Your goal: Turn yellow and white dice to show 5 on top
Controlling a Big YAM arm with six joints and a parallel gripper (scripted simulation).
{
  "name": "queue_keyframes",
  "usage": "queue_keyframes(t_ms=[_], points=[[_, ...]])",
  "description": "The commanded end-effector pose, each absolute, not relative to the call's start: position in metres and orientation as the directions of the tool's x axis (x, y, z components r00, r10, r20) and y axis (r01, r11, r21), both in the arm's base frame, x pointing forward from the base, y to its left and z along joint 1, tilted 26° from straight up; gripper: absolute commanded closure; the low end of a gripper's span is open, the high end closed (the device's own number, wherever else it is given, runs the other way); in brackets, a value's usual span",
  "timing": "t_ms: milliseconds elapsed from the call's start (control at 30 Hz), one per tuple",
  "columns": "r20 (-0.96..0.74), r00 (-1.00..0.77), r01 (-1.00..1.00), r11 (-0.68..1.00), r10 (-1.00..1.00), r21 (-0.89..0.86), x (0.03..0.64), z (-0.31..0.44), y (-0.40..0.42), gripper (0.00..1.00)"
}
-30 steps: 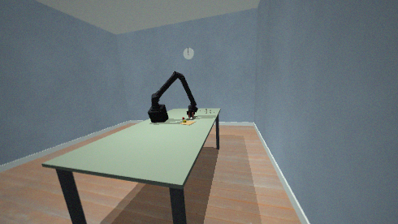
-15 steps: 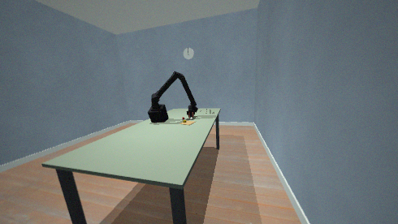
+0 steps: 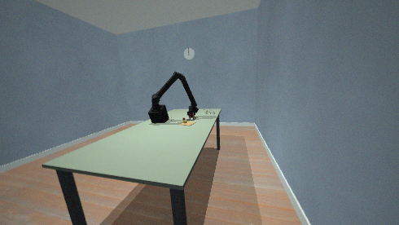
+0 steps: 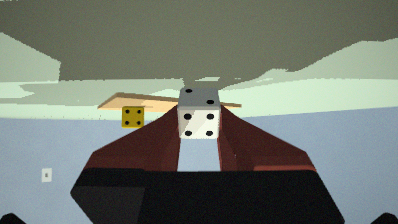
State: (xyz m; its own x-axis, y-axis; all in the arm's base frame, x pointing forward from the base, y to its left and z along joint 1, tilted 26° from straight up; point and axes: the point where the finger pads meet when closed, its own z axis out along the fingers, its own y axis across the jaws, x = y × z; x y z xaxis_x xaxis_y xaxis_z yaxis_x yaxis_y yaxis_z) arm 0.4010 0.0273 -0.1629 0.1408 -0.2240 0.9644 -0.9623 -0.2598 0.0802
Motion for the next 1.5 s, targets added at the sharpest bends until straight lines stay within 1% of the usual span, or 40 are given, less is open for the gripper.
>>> queue_keyframes(t_ms=[0, 400, 433, 500, 533, 600, 633, 700, 733, 867, 900, 1467], points=[[0.965, 0.126, -0.964, -0.26, -0.231, 0.064, 0.4095, -0.1666, 0.0286, 0.81], [0.965, 0.126, -0.964, -0.26, -0.231, 0.064, 0.4095, -0.1666, 0.0286, 0.81], [0.965, 0.126, -0.964, -0.26, -0.231, 0.064, 0.4095, -0.1666, 0.0286, 0.77], [0.965, 0.126, -0.964, -0.26, -0.231, 0.064, 0.4095, -0.1666, 0.0286, 0.77], [0.965, 0.126, -0.964, -0.26, -0.231, 0.064, 0.4095, -0.1666, 0.0286, 0.73], [0.965, 0.126, -0.964, -0.26, -0.231, 0.063, 0.4095, -0.1666, 0.0286, 0.73], [0.965, 0.126, -0.964, -0.26, -0.231, 0.063, 0.4095, -0.1666, 0.0286, 0.69], [0.965, 0.126, -0.964, -0.26, -0.231, 0.063, 0.4095, -0.1666, 0.0286, 0.69], [0.965, 0.126, -0.964, -0.26, -0.231, 0.063, 0.4095, -0.1666, 0.0286, 0.65], [0.965, 0.126, -0.964, -0.26, -0.231, 0.063, 0.4095, -0.1666, 0.0286, 0.65], [0.965, 0.126, -0.964, -0.26, -0.231, 0.063, 0.4095, -0.1666, 0.0286, 0.62], [0.965, 0.126, -0.964, -0.26, -0.231, 0.063, 0.4095, -0.1666, 0.0286, 0.62]])
